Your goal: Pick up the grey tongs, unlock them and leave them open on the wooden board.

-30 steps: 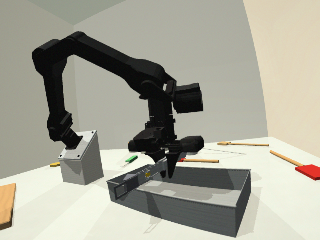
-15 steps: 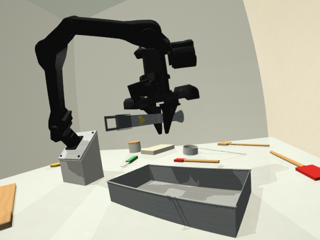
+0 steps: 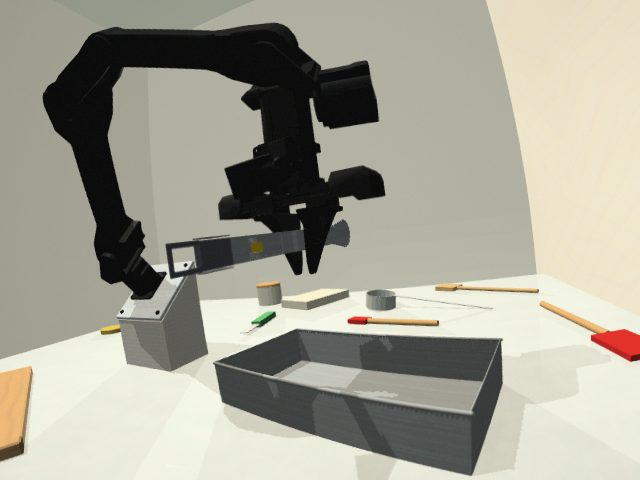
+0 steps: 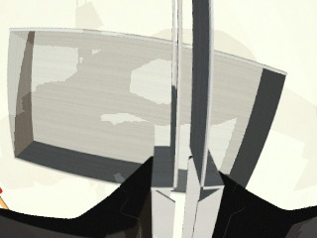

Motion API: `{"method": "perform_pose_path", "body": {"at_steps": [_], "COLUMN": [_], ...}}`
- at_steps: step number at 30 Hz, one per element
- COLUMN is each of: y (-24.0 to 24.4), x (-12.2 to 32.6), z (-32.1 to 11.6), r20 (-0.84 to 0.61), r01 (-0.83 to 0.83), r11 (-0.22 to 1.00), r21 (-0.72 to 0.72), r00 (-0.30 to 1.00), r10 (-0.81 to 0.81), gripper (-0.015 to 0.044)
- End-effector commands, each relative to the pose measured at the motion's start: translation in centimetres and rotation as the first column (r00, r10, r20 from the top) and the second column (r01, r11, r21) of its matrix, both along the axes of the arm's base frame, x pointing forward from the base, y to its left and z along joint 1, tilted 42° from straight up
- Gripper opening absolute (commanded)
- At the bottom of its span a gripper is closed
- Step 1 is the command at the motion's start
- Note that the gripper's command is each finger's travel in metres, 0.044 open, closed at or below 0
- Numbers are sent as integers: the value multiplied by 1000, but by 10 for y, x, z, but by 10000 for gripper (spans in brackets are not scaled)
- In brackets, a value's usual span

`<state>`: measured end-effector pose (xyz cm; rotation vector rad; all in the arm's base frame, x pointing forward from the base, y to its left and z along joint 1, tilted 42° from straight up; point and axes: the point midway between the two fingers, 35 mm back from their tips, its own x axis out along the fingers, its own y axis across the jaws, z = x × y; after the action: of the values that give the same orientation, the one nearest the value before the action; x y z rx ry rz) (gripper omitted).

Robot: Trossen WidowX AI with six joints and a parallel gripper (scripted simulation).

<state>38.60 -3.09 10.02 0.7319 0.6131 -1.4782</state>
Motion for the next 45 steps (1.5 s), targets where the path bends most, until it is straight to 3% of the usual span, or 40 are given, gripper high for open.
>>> {"method": "perform_pose_path", "body": {"at_steps": [1,25,40,45], "y": [-21,-123,-160,-162], "x": [-9,-94,-168,-173], "z": [17,106,146,147], "r20": [-20,-131,-216,-222], "r01": [-20,-162,-244,-248], "r11": [1000,987,970,969], "r21": [12,18,-11,-8], "r00": [1000,978,947,945], "r10": [20,163,236,240], "gripper": [-150,-150,-150,-150]}}
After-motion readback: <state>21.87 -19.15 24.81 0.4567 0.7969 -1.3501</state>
